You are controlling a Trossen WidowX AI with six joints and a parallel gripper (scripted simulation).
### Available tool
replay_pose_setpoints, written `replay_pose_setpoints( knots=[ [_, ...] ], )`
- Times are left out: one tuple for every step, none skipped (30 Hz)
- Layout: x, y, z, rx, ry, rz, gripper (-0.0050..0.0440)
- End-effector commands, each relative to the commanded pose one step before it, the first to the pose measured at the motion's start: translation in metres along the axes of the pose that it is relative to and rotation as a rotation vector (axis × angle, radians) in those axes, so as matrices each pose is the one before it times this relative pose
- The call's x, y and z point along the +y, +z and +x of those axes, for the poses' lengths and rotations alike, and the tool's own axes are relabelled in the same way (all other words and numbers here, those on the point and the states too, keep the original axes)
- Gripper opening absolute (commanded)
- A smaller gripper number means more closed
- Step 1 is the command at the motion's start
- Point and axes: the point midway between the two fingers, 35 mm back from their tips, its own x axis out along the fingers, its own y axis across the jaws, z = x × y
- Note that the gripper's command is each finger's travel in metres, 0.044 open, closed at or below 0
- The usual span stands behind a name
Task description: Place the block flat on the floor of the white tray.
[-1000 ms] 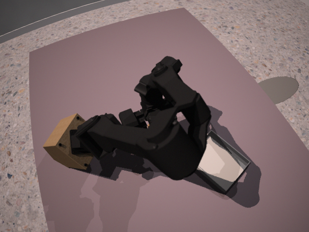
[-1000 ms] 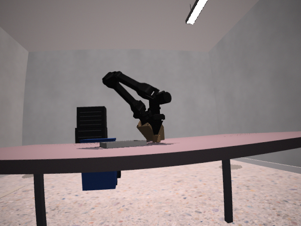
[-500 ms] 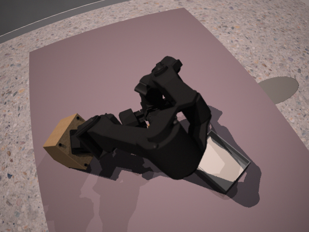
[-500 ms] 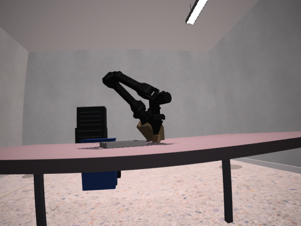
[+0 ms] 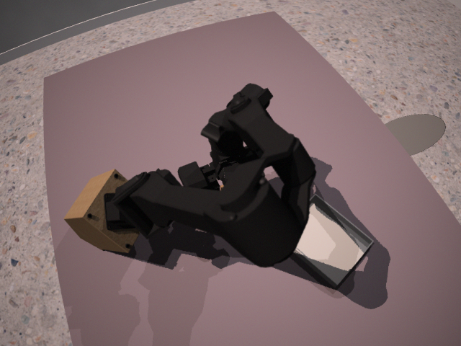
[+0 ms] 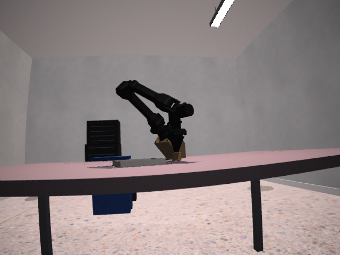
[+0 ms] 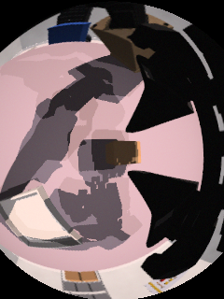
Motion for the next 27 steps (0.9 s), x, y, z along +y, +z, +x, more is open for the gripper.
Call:
replay_pose_setpoints(
  knots=[
    [0.00285, -0.00070, -0.00117, 0.00786, 0.00596, 0.0073, 0.0223],
    [0.00000, 0.00000, 0.00000, 0.00000, 0.00000, 0.0000, 0.0223],
    [0.00000, 0.00000, 0.00000, 0.00000, 0.00000, 0.0000, 0.0223],
    [0.00000, -0.00001, 0.00043, 0.00001, -0.00001, 0.0000, 0.0223],
    [0.00000, -0.00001, 0.00077, 0.00001, -0.00002, 0.0000, 0.0223],
    [0.00000, 0.00000, 0.00114, 0.00001, -0.00001, 0.0000, 0.0223],
    [0.00000, 0.00001, 0.00153, -0.00002, 0.00002, 0.0000, 0.0223],
    [0.00000, 0.00000, 0.00191, 0.00001, -0.00001, 0.0000, 0.0223],
    [0.00000, 0.00000, 0.00226, 0.00001, -0.00001, 0.0000, 0.0223],
    [0.00000, 0.00000, 0.00256, -0.00001, 0.00001, 0.0000, 0.0223],
    [0.00000, 0.00000, 0.00279, 0.00000, 0.00000, 0.0000, 0.0223],
    [0.00000, -0.00001, 0.00295, 0.00001, -0.00001, 0.0000, 0.0223],
    [0.00000, 0.00002, 0.00302, -0.00003, 0.00004, 0.0000, 0.0223],
    [0.00000, -0.00002, 0.00302, 0.00003, -0.00004, 0.0000, 0.0223],
    [0.00000, 0.00000, 0.00293, -0.00001, 0.00001, 0.0000, 0.0223],
    [0.00000, 0.00000, 0.00276, 0.00000, 0.00001, 0.0000, 0.0223],
    [0.00000, -0.00001, 0.00253, 0.00001, -0.00001, 0.0000, 0.0223],
    [0.00000, 0.00001, 0.00223, -0.00001, 0.00001, 0.0000, 0.0223],
    [0.00000, 0.00000, 0.00000, 0.00000, 0.00000, 0.0000, 0.0223],
    [0.00000, 0.00000, 0.00000, 0.00000, 0.00000, 0.0000, 0.0223],
    [0.00000, 0.00000, 0.00188, 0.00000, 0.00000, 0.0000, 0.0223],
    [0.00000, -0.00001, 0.00151, 0.00001, -0.00002, 0.0000, 0.0223],
    [0.00000, 0.00000, 0.00112, -0.00001, 0.00001, 0.0000, 0.0223],
    [0.00000, 0.00001, 0.00075, -0.00001, 0.00001, 0.0000, 0.0223],
    [0.00000, 0.00001, 0.00042, -0.00001, 0.00001, 0.0000, 0.0223],
    [0.00000, 0.00000, 0.00017, 0.00000, 0.00001, 0.0000, 0.0223],
    [0.00000, 0.00000, 0.00003, 0.00000, 0.00000, 0.0000, 0.0223]
  ],
)
